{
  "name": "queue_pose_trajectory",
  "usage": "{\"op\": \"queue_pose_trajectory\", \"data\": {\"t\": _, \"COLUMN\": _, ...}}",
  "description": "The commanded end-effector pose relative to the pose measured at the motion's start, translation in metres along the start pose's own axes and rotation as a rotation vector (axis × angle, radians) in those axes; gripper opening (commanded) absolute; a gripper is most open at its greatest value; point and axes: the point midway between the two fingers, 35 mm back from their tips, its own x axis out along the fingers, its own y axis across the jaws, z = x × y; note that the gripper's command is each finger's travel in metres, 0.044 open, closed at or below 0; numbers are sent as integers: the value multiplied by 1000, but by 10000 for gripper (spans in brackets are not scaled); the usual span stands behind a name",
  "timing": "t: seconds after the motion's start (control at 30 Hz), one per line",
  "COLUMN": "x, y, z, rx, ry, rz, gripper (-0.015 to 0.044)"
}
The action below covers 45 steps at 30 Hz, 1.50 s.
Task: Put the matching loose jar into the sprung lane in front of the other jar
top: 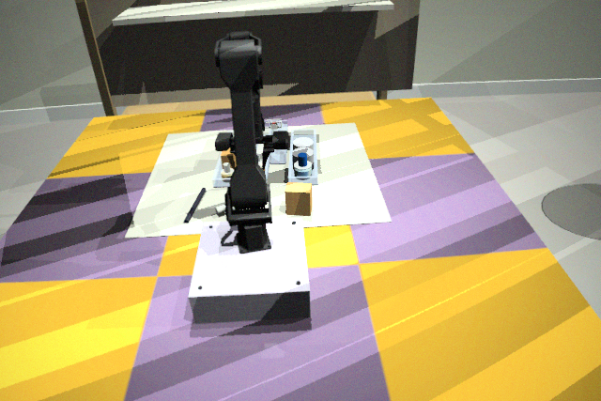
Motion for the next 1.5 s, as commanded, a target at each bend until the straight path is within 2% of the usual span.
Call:
{"op": "queue_pose_trajectory", "data": {"t": 0.0, "x": 0, "y": 0, "z": 9, "rx": -4, "ry": -18, "rz": 0, "gripper": 0}}
{"op": "queue_pose_trajectory", "data": {"t": 1.47, "x": -3, "y": 0, "z": 26, "rx": -4, "ry": -20, "rz": 0, "gripper": 0}}
